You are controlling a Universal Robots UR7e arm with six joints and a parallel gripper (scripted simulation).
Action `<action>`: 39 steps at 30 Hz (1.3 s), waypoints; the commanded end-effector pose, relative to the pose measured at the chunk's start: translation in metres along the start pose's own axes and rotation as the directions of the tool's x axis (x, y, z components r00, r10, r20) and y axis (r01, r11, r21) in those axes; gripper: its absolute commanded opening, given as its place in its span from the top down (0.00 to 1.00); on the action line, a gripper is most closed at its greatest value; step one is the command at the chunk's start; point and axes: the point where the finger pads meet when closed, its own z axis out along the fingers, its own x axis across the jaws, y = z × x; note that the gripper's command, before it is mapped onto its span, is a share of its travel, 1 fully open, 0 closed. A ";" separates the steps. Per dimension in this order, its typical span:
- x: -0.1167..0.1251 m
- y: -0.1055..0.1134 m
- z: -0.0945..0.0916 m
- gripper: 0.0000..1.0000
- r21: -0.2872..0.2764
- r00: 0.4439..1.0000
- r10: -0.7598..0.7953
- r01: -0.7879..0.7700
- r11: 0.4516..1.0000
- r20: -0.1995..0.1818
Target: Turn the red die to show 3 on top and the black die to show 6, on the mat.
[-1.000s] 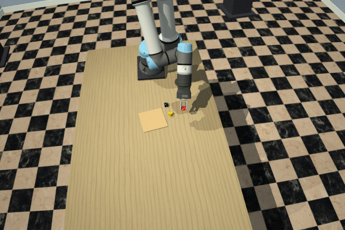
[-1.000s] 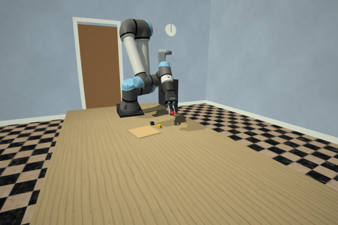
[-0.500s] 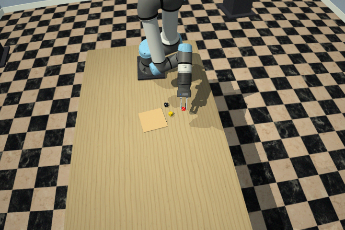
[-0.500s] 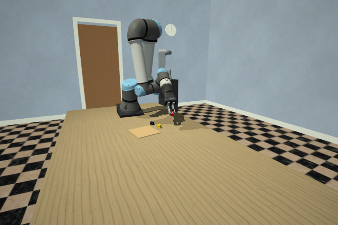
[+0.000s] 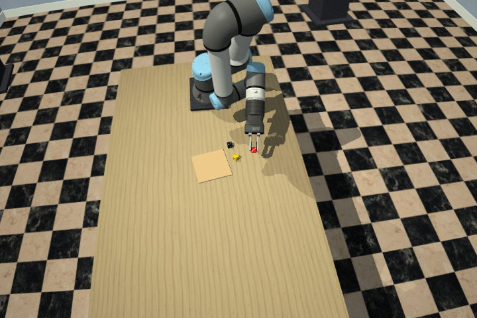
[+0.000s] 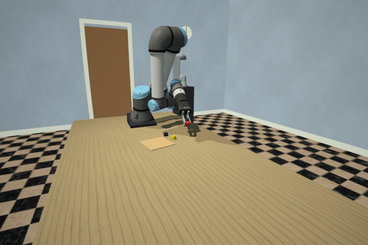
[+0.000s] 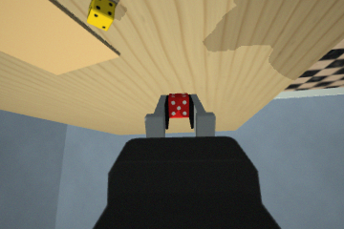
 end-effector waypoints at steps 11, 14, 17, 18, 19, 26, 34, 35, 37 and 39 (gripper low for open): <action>-0.002 0.002 -0.004 0.60 -0.073 1.000 0.006 -0.006 0.997 0.000; -0.002 0.002 -0.004 0.60 -0.074 1.000 0.006 -0.006 0.997 0.000; -0.002 0.002 -0.004 0.60 -0.075 1.000 0.006 -0.006 0.997 0.000; -0.002 0.002 -0.004 0.60 -0.075 1.000 0.006 -0.006 0.997 0.000; -0.002 0.002 -0.004 0.60 -0.075 1.000 0.006 -0.006 0.997 0.000; -0.002 0.001 -0.003 0.60 -0.075 1.000 0.006 -0.006 0.997 0.000; -0.002 -0.005 0.000 0.60 -0.075 1.000 0.006 -0.006 0.997 0.000; -0.002 -0.007 0.001 0.60 -0.075 1.000 0.006 -0.006 0.997 0.000; -0.002 -0.010 0.003 0.60 -0.075 1.000 0.006 -0.006 0.997 0.000; -0.002 -0.014 0.006 0.60 -0.075 1.000 0.006 -0.006 0.997 0.000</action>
